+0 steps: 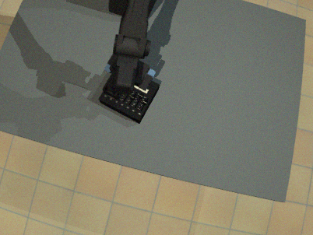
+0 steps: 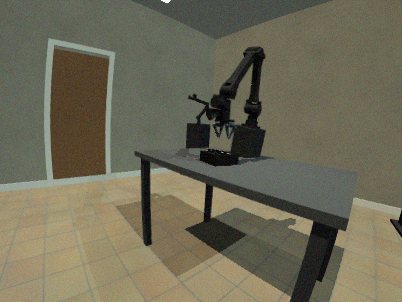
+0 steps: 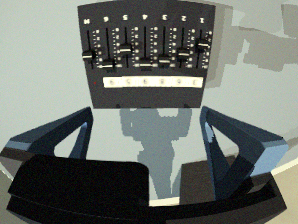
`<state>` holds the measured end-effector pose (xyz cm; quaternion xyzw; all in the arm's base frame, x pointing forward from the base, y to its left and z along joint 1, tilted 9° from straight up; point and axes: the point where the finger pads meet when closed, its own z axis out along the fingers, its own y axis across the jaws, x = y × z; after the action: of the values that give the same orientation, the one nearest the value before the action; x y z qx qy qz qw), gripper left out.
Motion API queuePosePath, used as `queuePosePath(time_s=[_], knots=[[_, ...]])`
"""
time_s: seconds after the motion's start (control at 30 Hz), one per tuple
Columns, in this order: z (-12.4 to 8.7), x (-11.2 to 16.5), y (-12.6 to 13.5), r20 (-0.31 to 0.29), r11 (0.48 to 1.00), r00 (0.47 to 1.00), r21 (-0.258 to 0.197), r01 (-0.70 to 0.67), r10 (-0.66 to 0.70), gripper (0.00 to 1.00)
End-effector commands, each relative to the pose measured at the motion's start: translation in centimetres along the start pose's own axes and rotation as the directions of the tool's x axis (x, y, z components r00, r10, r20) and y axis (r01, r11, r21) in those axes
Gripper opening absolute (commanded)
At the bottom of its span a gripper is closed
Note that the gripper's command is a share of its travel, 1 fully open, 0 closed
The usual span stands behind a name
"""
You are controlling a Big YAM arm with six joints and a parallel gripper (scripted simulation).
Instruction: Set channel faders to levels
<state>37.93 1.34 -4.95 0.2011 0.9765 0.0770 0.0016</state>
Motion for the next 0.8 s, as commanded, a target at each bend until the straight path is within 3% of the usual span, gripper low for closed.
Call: queuePosePath(time_s=[0.0,0.3,0.4,0.43,0.77], knots=[[-4.3,-2.9,0.9,0.07,1.0,0.998,-0.026,0.009,-0.007,1.0],[-7.9,-2.7,1.2,0.073,0.999,0.997,-0.027,0.018,-0.016,1.0],[-8.1,-2.7,1.2,0.073,0.999,0.997,-0.027,0.019,-0.017,1.0],[-6.8,-2.4,0.9,0.04,1.0,0.999,-0.016,0.005,-0.004,1.0],[-7.2,-2.7,1.0,0.056,1.0,0.998,-0.022,0.007,-0.006,1.0]])
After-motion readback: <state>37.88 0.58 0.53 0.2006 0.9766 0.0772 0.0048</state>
